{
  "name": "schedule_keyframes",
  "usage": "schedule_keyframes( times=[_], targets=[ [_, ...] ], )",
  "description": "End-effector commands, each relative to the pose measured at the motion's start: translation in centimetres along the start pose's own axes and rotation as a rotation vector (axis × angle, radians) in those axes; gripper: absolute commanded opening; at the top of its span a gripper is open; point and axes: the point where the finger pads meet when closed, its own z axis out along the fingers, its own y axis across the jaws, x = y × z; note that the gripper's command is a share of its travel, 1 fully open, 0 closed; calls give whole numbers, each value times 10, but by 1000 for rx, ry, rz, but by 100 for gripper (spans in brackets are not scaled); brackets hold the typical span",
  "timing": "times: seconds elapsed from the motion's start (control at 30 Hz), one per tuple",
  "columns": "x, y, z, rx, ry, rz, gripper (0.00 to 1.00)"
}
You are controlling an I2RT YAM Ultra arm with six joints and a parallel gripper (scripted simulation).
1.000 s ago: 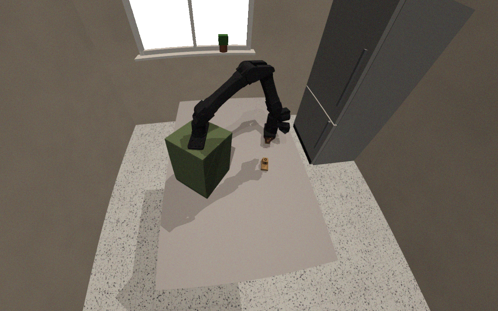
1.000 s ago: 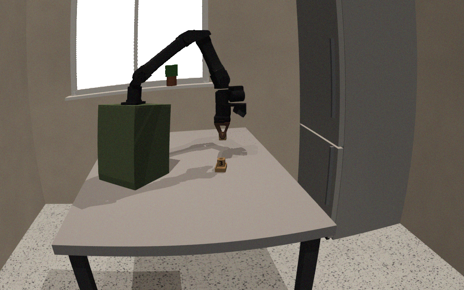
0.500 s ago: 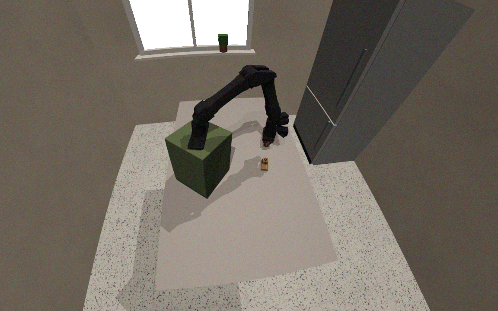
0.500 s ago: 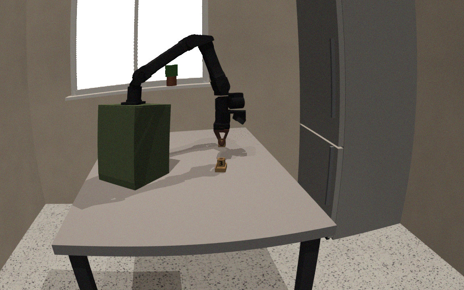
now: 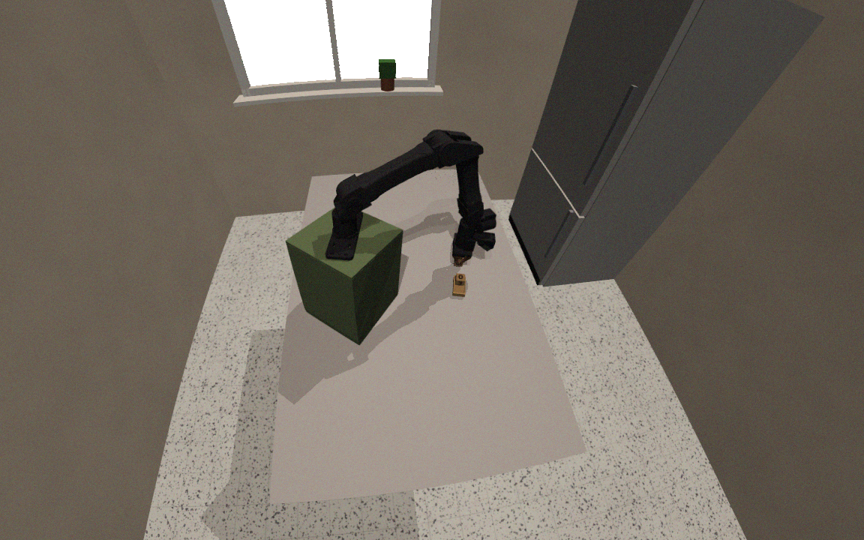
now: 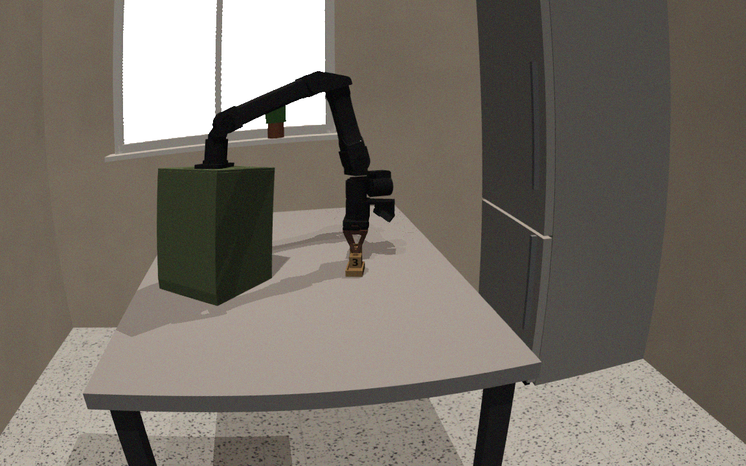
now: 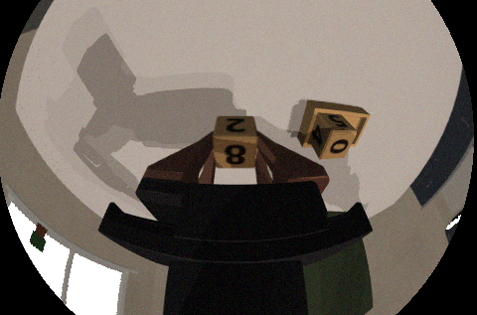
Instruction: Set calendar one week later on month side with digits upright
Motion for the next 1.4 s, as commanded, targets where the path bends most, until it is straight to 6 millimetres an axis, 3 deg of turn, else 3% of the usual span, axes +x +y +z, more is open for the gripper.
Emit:
schedule_keyframes(
  times=[0.0,1.37],
  targets=[
    [-12,6,-3,-17,-35,-2,27],
    [-12,6,2,-17,-35,-2,27]
  ],
)
